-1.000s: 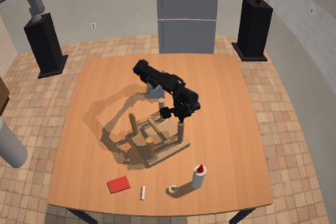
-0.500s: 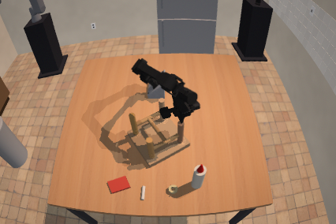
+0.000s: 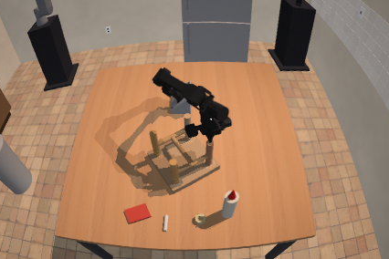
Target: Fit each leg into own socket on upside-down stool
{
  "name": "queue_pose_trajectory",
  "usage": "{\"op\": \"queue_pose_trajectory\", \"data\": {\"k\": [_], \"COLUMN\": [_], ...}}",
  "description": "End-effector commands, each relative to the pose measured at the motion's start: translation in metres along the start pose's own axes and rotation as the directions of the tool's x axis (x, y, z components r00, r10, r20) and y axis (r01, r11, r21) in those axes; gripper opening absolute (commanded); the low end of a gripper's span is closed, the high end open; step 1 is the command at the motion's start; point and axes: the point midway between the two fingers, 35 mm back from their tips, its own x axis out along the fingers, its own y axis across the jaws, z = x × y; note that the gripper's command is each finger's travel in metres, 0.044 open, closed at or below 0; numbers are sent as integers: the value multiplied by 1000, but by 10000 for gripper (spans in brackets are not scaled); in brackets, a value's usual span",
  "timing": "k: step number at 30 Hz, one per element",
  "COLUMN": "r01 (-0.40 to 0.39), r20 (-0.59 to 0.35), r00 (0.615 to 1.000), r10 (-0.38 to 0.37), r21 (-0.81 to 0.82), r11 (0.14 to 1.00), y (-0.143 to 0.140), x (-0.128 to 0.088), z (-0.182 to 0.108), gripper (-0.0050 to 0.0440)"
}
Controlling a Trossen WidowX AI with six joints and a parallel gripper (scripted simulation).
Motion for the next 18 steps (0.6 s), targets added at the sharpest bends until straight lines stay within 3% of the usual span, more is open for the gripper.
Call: {"op": "queue_pose_trajectory", "data": {"k": [1, 18], "r01": [6, 1], "r20": [-7, 5], "r00": [1000, 1000], "r10": [-6, -1], "r21": [4, 3], "r11": [1000, 1000], "y": [-2, 0], "x": [-1, -25], "z": [2, 8], "gripper": [0, 0]}}
